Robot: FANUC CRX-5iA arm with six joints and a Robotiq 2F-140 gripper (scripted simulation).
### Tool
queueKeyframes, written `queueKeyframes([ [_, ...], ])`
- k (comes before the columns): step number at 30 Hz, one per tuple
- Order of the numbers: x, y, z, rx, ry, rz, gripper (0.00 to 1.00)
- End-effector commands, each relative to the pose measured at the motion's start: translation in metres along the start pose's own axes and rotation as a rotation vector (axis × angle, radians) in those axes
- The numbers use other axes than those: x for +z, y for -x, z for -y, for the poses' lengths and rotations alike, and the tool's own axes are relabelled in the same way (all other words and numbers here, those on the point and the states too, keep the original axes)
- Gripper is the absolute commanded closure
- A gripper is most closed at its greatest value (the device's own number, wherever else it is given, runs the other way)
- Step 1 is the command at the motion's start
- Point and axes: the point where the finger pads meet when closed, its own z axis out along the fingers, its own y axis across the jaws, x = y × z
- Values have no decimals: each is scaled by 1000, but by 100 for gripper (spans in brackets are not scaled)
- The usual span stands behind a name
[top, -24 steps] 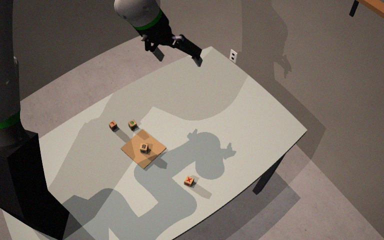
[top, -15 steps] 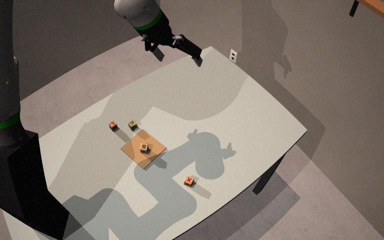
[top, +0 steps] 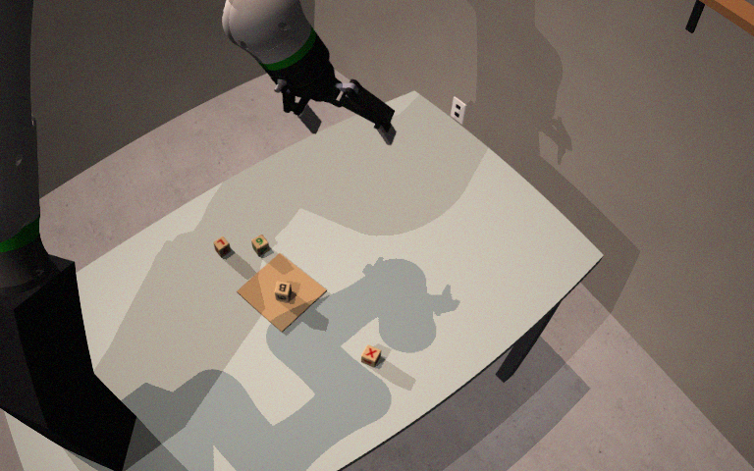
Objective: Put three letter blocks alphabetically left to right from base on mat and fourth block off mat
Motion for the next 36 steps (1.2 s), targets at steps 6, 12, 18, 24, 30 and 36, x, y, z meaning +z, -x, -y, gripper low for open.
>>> queueKeyframes([
  [6, 54, 71, 8, -24, 74, 99, 0],
  [12, 71, 89, 17, -49, 85, 113, 0],
  [18, 71, 89, 17, -49, 85, 113, 0],
  [24, 88, 104, 33, -80, 85, 117, 0],
  [30, 88, 104, 33, -80, 85, 117, 0],
  [36, 88, 104, 33, -80, 85, 117, 0],
])
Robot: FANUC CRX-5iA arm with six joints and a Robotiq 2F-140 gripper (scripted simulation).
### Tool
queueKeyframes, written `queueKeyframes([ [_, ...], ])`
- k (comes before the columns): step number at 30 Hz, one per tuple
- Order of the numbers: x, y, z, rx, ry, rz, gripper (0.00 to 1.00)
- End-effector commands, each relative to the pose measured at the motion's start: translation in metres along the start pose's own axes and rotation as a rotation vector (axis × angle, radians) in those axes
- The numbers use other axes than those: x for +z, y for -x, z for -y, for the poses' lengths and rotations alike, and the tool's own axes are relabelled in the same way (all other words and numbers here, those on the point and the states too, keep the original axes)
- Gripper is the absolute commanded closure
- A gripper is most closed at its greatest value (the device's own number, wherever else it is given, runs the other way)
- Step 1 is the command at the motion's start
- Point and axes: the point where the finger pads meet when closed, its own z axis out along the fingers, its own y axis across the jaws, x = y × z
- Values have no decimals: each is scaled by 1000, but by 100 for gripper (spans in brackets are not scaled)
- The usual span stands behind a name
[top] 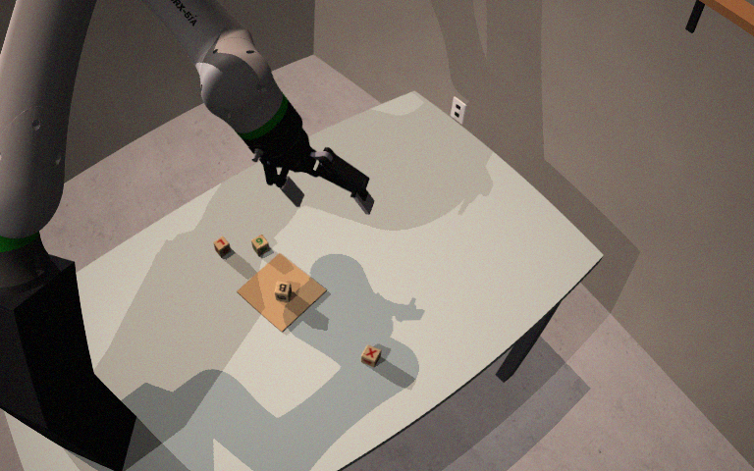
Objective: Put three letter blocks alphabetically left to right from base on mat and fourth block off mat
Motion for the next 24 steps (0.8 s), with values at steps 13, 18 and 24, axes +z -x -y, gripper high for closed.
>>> queueKeyframes([
  [13, 16, 9, 24, -35, -10, -6, 0],
  [18, 16, 9, 24, -35, -10, -6, 0],
  [24, 38, 21, 82, -96, -71, -39, 0],
])
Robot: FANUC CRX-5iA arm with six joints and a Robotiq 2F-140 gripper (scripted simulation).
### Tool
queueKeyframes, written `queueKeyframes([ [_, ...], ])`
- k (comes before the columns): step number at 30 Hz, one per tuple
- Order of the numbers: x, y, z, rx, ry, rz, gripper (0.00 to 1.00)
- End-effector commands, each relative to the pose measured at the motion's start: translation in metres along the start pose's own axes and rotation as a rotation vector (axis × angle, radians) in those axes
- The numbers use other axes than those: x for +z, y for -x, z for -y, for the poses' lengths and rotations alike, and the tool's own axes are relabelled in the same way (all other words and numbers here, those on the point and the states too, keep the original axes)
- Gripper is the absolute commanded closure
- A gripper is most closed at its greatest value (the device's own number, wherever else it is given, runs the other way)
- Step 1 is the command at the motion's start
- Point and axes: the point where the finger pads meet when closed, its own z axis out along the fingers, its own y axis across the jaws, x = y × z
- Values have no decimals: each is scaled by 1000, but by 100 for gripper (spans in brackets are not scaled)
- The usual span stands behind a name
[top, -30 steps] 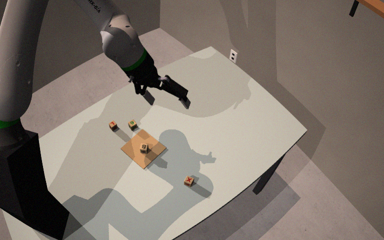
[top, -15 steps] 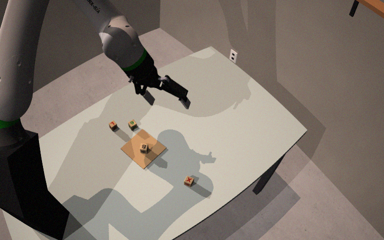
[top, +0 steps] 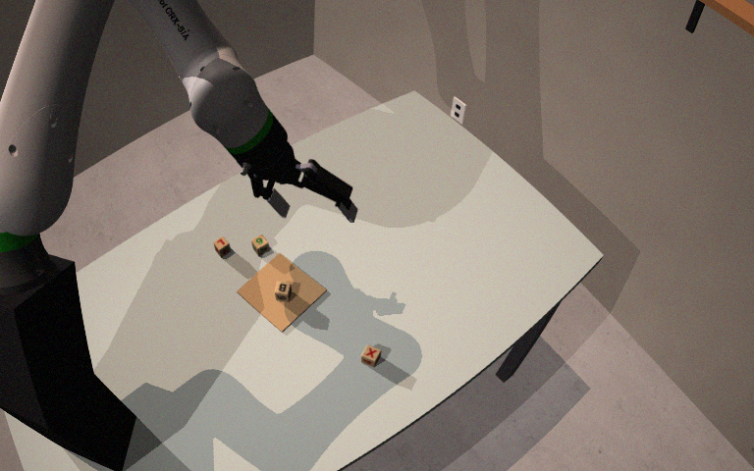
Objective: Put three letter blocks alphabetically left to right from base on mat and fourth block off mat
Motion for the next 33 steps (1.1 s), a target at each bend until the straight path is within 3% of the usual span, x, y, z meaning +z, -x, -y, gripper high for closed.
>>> queueKeyframes([
  [1, 17, 7, 44, -45, -57, -40, 0],
  [24, 20, 8, 53, -52, -68, -45, 0],
  [25, 27, 13, 92, -79, -124, -67, 0],
  [29, 27, 13, 92, -79, -124, -67, 0],
  [30, 30, 19, 132, -99, -186, -86, 0],
  [33, 30, 19, 132, -99, -186, -86, 0],
])
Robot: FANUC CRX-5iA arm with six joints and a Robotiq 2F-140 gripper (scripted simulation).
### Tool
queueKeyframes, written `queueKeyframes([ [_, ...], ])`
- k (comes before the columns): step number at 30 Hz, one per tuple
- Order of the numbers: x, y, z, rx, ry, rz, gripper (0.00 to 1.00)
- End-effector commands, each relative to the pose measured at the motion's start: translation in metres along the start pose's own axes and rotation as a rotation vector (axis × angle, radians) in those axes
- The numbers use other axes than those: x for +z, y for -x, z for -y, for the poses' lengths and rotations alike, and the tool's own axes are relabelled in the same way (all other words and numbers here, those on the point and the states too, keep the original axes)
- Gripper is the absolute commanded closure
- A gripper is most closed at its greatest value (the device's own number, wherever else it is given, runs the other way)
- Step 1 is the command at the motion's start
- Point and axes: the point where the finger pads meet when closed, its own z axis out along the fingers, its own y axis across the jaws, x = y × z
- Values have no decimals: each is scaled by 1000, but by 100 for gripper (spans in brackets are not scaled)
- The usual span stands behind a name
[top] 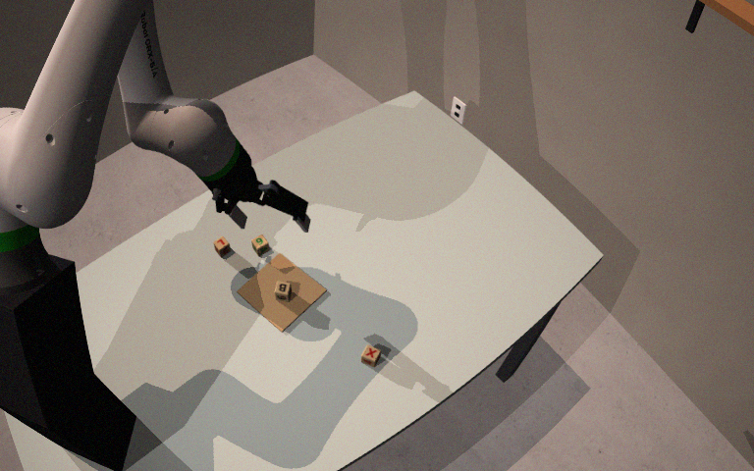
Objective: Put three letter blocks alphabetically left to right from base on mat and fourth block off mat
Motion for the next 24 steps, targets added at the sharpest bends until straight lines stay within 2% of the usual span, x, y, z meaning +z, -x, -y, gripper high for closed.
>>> queueKeyframes([
  [1, 6, 1, 20, -10, -51, -29, 0],
  [2, 6, 1, 20, -10, -51, -29, 0],
  [3, 11, 5, 56, -22, -113, -45, 0],
  [4, 12, 8, 80, -27, -153, -53, 0],
  [7, 12, 9, 88, -28, -168, -56, 0],
  [8, 12, 13, 113, -31, -213, -63, 0],
  [10, 11, 17, 139, -32, -261, -68, 0],
  [24, 10, 19, 145, -32, -273, -68, 0],
])
